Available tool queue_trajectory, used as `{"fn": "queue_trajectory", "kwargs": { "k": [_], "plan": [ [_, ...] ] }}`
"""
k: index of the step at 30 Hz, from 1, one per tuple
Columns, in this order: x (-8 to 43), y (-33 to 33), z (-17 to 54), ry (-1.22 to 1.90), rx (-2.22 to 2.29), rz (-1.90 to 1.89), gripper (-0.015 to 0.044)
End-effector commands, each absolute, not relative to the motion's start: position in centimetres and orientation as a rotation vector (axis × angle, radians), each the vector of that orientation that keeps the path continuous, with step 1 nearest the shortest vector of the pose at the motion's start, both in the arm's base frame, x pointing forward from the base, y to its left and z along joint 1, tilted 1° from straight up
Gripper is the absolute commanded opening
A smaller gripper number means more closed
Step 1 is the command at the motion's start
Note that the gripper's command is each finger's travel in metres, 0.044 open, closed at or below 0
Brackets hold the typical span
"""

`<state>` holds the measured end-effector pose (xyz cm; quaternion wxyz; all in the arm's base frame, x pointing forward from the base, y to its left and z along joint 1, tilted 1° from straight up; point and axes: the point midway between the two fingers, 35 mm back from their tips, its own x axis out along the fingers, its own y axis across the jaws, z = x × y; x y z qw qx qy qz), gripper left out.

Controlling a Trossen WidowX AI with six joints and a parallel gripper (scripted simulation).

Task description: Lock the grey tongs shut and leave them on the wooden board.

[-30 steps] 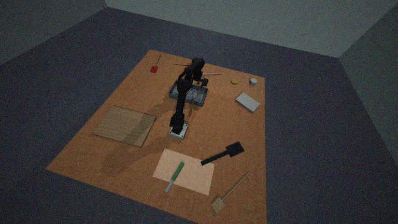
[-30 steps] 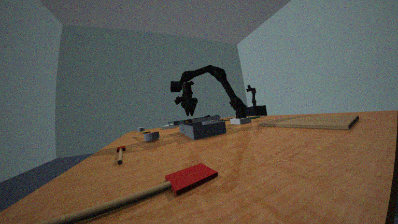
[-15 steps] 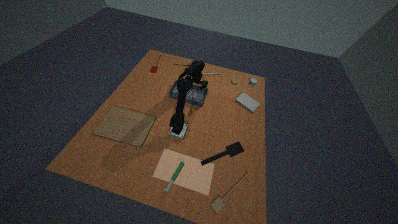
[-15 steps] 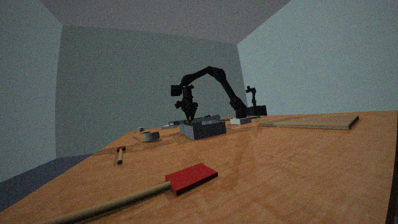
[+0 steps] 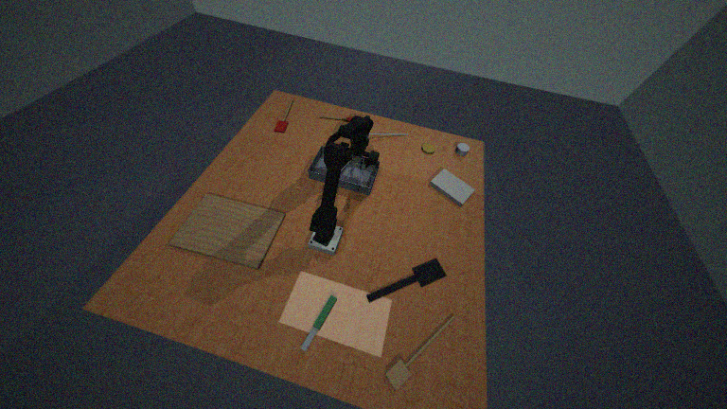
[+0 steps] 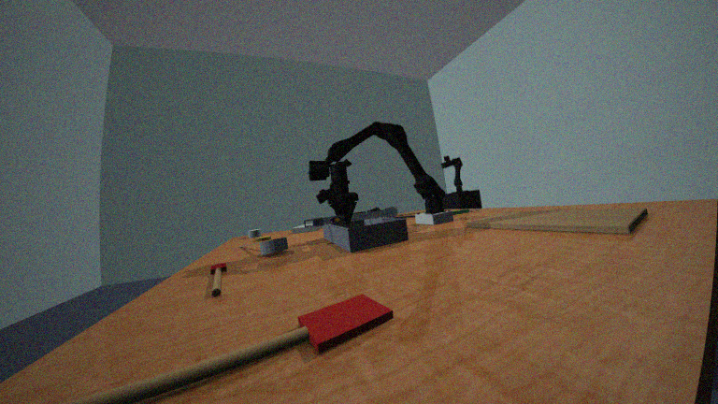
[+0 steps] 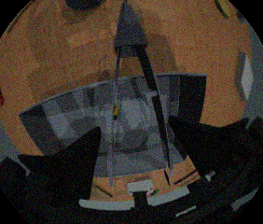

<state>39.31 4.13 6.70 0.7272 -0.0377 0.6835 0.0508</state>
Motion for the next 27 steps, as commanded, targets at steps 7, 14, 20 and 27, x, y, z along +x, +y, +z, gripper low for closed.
{"fn": "queue_trajectory", "kwargs": {
  "k": [7, 14, 20, 27],
  "plan": [
    [39.0, 4.1, 4.9, 1.515, -0.083, 0.108, 0.044],
    [39.1, 4.1, 4.7, 1.509, -0.083, 0.112, 0.0414],
    [39.1, 4.1, 4.7, 1.509, -0.083, 0.112, 0.0335],
    [39.1, 4.1, 4.7, 1.509, -0.083, 0.112, 0.0288]
  ]
}}
